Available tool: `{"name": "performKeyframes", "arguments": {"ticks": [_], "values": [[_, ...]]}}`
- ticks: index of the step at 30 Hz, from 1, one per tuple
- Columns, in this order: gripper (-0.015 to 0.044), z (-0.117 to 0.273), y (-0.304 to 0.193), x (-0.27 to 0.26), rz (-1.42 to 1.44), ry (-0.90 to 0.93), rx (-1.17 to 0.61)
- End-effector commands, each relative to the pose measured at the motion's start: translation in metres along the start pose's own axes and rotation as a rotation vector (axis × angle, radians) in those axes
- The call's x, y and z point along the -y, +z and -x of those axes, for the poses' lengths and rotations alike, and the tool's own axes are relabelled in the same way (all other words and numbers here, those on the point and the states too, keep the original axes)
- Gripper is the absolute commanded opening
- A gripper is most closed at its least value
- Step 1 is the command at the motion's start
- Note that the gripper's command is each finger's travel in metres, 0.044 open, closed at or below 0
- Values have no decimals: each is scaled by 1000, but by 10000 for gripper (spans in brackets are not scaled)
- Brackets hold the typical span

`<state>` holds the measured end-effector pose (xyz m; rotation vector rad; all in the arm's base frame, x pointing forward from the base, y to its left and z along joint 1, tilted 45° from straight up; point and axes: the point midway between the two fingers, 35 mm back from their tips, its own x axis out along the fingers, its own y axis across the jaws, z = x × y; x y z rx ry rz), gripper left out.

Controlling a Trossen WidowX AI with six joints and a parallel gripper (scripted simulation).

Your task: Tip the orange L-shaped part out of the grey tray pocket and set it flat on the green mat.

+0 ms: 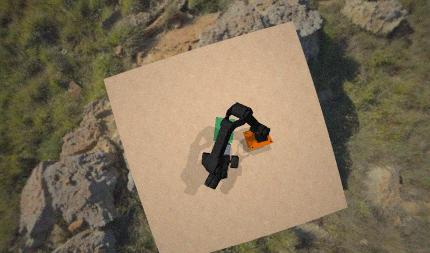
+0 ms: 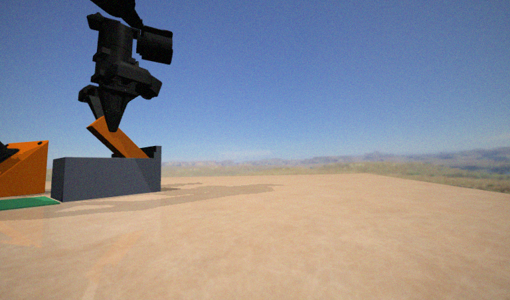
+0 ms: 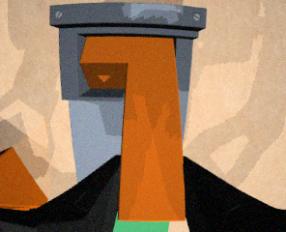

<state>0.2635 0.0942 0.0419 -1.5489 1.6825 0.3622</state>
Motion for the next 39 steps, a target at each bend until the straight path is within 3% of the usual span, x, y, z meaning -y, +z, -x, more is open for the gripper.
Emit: {"name": "performKeyframes", "arguments": {"ticks": [1, 29, 39], "values": [[0, 8, 1, 0, -5, 6, 7], [0, 44, 0, 0, -4, 7, 8], [0, 42, -31, -2, -3, 7, 5]]}}
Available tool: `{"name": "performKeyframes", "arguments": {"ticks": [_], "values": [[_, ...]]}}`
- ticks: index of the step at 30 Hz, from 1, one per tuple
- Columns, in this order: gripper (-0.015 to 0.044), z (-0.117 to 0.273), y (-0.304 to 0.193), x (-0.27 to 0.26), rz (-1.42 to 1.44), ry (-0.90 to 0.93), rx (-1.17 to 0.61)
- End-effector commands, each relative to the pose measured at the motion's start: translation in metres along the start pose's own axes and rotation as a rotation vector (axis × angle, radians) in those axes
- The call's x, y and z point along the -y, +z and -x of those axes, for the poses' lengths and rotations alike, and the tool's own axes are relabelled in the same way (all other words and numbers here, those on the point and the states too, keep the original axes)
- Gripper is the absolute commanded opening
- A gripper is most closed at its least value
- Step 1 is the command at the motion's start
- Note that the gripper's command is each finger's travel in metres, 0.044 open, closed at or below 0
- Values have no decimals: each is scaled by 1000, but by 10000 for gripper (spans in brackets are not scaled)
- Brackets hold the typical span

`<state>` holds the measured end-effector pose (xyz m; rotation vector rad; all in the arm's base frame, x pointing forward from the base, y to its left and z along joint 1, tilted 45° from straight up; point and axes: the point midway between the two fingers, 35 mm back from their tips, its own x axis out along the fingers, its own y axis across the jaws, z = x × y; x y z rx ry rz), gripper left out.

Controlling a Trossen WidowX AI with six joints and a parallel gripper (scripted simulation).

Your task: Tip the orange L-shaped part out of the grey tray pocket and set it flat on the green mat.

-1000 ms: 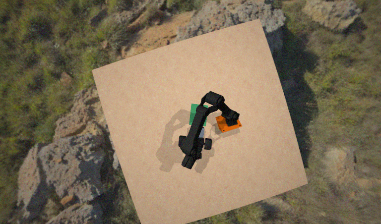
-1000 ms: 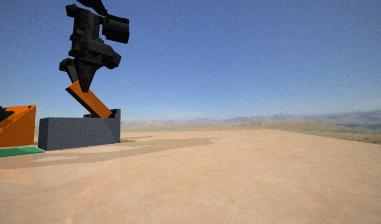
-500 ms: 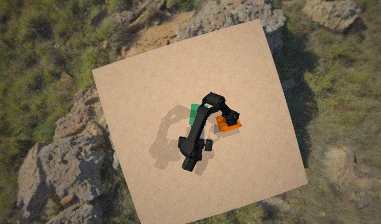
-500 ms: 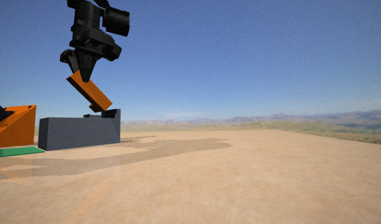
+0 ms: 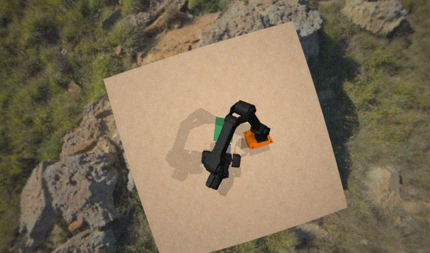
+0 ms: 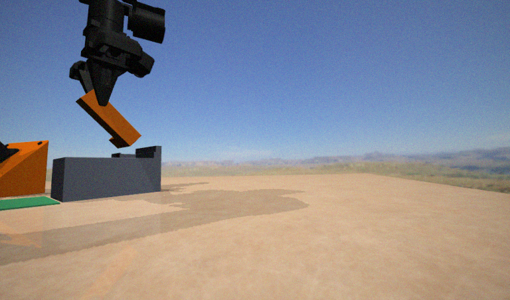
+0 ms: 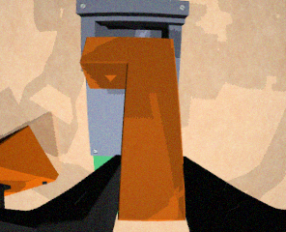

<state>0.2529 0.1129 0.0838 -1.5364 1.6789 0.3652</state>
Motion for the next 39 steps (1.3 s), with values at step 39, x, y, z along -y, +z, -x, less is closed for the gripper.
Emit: {"name": "performKeyframes", "arguments": {"ticks": [39], "values": [[0, -1, -141, -15, 10, -48, 86]]}}
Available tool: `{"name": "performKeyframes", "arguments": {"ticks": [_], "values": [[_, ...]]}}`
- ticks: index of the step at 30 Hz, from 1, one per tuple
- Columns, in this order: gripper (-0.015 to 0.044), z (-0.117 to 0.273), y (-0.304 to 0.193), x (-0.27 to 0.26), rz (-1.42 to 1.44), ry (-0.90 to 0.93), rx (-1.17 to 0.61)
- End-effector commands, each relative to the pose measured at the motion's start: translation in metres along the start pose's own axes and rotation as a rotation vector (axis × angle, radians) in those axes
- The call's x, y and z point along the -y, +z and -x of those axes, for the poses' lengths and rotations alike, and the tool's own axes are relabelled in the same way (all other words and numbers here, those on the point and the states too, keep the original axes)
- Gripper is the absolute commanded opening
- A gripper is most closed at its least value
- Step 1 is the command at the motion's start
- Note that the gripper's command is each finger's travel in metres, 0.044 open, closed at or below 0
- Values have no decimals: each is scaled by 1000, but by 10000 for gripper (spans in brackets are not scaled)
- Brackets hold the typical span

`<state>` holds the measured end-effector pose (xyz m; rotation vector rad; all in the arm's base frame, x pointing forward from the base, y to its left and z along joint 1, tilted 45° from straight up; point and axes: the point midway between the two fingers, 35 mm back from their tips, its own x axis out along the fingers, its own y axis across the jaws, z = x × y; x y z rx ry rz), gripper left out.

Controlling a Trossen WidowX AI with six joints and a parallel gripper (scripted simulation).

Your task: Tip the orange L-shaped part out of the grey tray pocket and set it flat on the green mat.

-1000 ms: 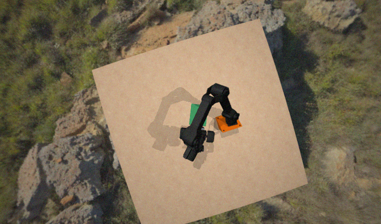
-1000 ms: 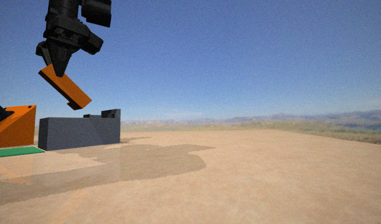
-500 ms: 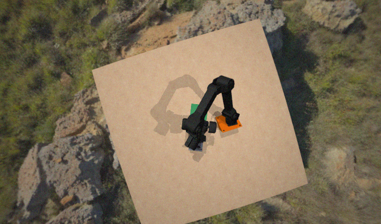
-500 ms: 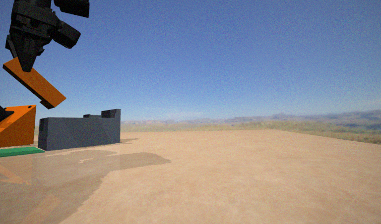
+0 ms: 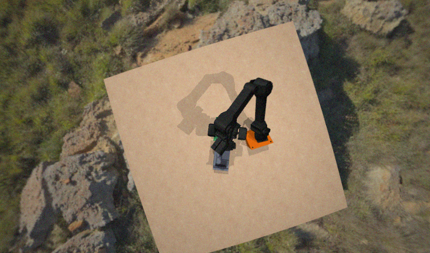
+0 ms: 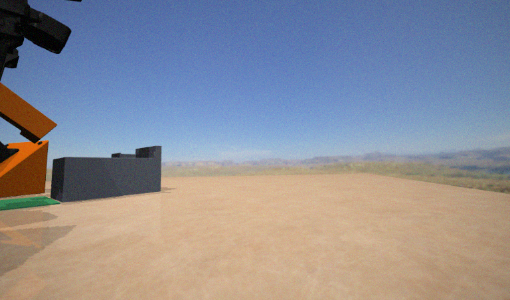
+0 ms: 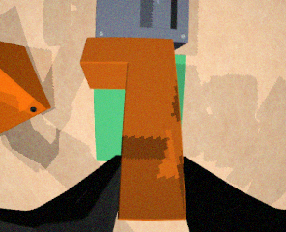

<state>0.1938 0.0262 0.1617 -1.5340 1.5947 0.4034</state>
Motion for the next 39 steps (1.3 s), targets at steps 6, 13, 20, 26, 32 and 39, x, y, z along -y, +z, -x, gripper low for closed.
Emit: {"name": "performKeyframes", "arguments": {"ticks": [6, 13, 20, 26, 32, 39], "values": [[0, 0, -9, -1, -4, -10, 16], [0, -7, -12, -1, -4, 5, -17], [0, -17, -15, -1, -1, 21, -53], [0, -26, -17, -2, 1, 29, -70], [0, -35, -19, -2, 2, 32, -78], [0, -46, -20, -2, 2, 34, -83]]}}
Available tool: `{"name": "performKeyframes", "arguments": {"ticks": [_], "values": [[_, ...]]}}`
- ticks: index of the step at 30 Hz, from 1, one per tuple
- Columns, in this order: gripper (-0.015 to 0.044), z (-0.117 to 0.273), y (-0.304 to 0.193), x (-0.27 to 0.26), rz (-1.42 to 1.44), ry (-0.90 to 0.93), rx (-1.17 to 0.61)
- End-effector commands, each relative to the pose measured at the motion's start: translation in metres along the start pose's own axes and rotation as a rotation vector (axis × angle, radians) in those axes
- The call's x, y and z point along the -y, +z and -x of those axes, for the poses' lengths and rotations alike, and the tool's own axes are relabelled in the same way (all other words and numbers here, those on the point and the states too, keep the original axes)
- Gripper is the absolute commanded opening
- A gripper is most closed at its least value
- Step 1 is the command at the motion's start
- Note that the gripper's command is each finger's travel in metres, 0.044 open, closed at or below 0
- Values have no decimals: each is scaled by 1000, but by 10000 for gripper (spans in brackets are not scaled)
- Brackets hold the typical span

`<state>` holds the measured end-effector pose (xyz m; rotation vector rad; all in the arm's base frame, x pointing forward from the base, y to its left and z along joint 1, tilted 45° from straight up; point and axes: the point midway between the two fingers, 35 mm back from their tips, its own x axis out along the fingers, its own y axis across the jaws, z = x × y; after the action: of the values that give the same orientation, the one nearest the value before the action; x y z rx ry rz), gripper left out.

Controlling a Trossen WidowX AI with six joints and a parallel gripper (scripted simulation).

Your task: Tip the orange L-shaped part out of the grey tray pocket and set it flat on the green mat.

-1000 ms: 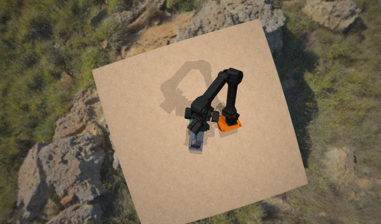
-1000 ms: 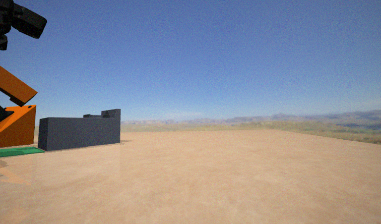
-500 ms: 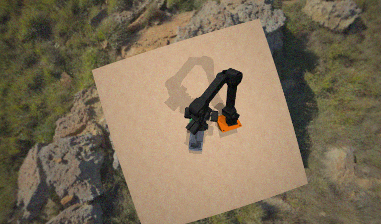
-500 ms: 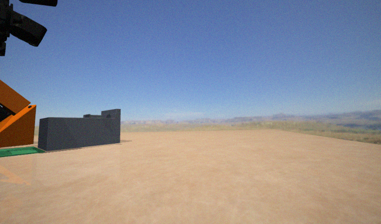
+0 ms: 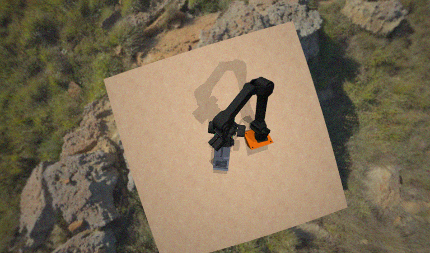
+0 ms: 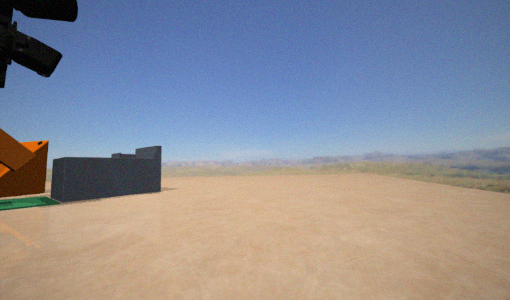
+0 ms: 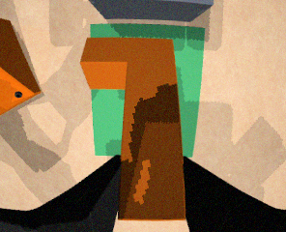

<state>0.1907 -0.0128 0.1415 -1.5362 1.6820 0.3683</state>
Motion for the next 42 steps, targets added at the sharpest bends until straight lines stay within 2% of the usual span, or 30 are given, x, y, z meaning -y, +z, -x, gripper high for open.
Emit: {"name": "performKeyframes", "arguments": {"ticks": [1, 22, 35, 42], "values": [[0, -8, -1, 0, 4, -2, -8], [0, -41, -2, 0, 3, -2, -12], [0, -41, -2, -1, 0, 2, -8], [184, -41, -2, -1, 0, 2, -8]]}}
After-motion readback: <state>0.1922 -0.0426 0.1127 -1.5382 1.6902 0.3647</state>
